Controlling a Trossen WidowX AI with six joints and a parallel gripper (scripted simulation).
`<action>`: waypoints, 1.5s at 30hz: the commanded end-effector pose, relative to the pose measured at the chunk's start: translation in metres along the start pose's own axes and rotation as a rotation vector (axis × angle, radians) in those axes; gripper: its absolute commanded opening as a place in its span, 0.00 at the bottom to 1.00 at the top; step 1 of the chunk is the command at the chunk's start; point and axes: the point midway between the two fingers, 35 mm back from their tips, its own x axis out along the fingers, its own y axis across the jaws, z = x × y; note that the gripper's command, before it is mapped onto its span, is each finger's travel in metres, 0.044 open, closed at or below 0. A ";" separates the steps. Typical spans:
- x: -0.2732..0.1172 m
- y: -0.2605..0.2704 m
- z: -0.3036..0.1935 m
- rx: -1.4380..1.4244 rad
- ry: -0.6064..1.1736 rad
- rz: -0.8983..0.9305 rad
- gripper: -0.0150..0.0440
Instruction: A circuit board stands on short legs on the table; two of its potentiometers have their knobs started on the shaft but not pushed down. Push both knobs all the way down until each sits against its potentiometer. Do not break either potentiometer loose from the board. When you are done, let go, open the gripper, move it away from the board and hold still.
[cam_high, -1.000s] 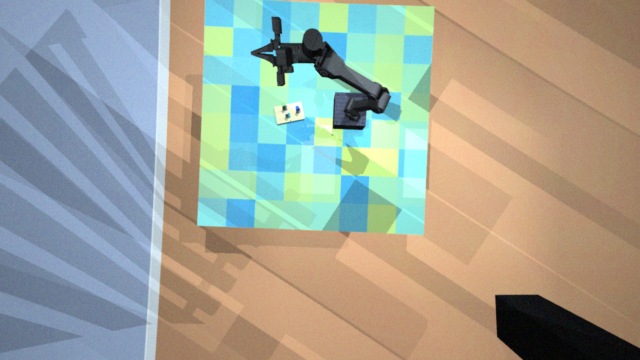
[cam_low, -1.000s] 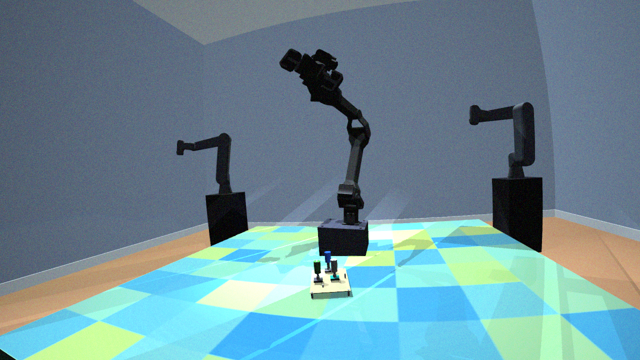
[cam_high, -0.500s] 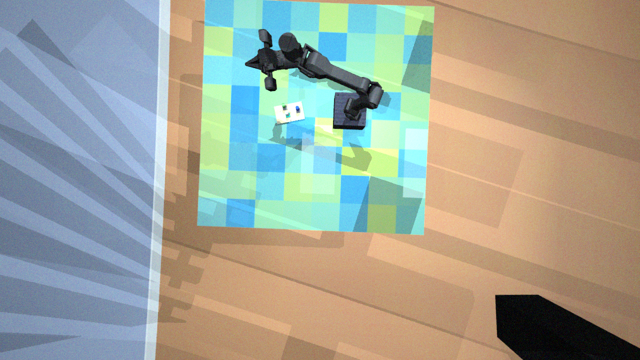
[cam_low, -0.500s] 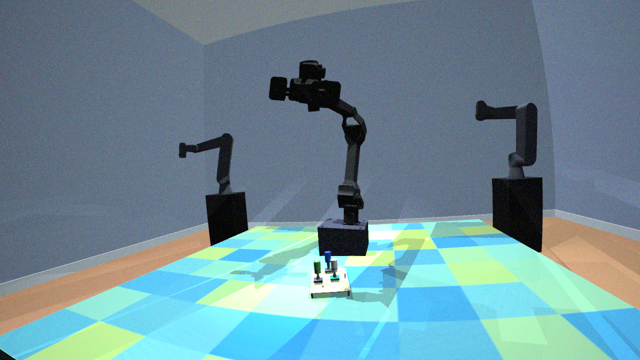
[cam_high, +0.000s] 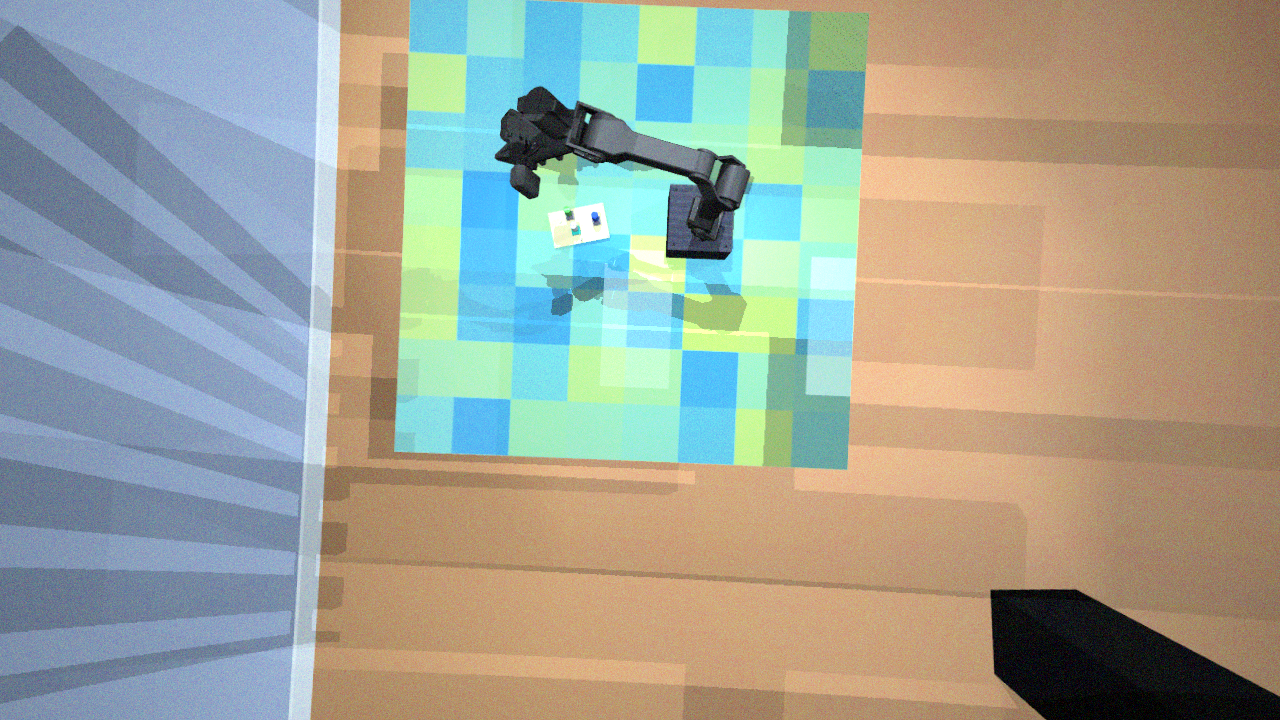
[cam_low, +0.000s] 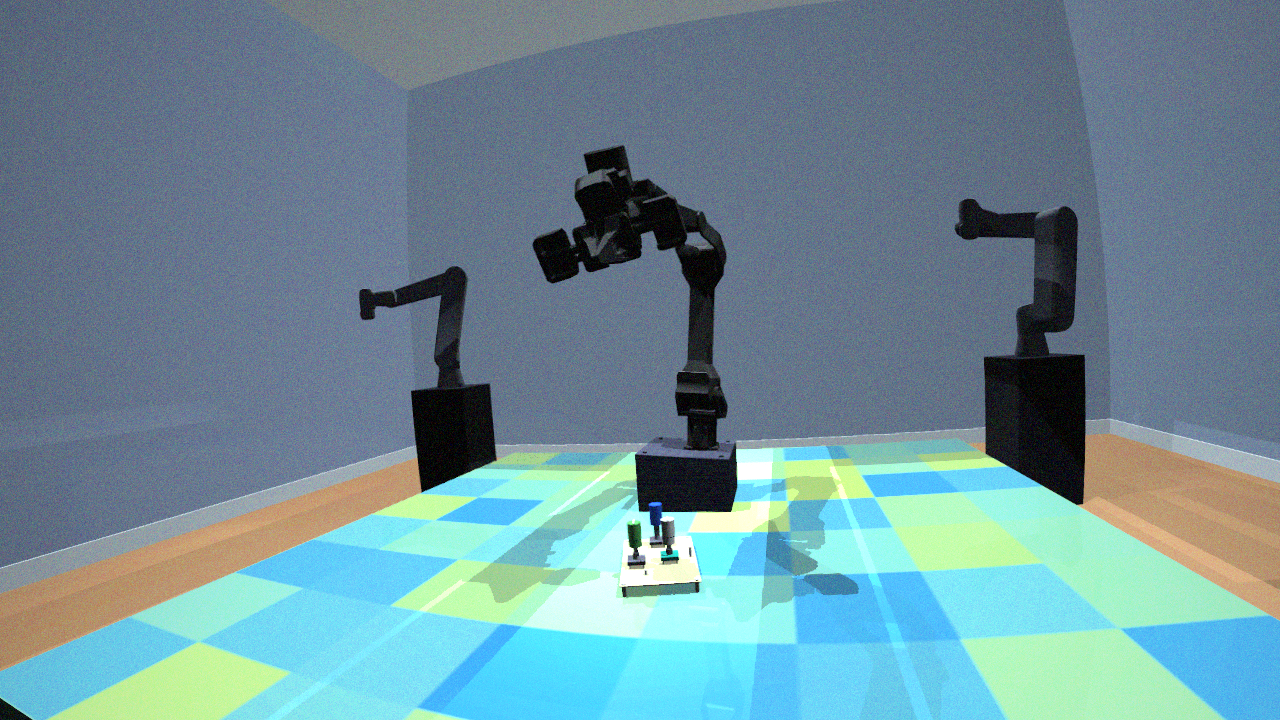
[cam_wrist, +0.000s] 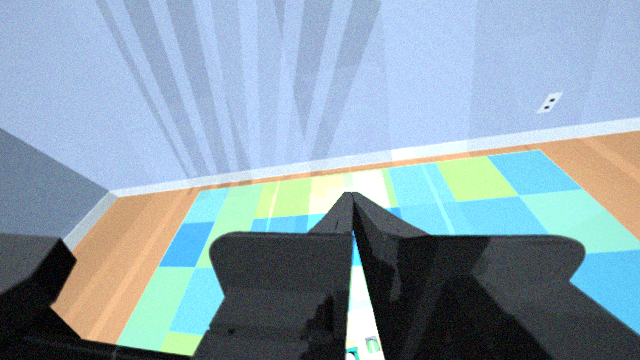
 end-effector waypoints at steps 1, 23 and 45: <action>0.016 -0.004 -0.024 0.104 0.089 -0.023 0.25; 0.061 -0.008 -0.163 0.621 0.561 -0.289 0.25; 0.050 -0.006 -0.271 0.914 0.873 -0.737 0.25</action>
